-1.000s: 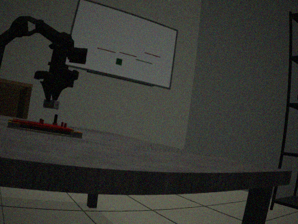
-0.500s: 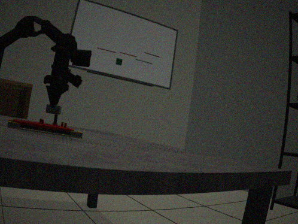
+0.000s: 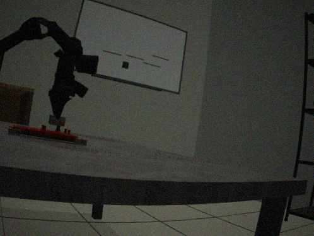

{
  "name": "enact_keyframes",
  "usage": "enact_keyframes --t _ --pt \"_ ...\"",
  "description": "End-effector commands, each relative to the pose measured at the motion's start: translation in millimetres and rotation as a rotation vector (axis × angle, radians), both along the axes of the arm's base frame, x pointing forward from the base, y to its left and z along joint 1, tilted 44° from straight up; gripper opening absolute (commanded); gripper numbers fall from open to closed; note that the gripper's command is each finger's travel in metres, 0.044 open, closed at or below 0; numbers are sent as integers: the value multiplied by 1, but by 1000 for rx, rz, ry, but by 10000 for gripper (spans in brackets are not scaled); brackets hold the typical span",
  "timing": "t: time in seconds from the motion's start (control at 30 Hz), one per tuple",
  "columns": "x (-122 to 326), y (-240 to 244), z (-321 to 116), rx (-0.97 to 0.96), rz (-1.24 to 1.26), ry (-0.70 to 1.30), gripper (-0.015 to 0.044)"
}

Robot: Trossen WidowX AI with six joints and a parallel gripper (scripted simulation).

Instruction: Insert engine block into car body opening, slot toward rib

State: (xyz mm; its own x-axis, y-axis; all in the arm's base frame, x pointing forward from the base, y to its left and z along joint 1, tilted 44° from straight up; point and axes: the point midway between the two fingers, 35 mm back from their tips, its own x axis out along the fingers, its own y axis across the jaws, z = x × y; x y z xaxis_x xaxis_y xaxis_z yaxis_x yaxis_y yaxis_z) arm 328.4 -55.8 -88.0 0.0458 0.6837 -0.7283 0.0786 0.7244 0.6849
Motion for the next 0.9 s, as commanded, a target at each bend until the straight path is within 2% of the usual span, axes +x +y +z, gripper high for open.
enact_keyframes --t 0.0,0.03,0.07,0.87 --pt "0 -2 -4 -4 39 -33 131" --pt "0 -2 -4 -4 46 -39 157" --pt "0 -1 -4 -4 47 -41 160" --pt "0 -1 -4 -1 0 3 160"
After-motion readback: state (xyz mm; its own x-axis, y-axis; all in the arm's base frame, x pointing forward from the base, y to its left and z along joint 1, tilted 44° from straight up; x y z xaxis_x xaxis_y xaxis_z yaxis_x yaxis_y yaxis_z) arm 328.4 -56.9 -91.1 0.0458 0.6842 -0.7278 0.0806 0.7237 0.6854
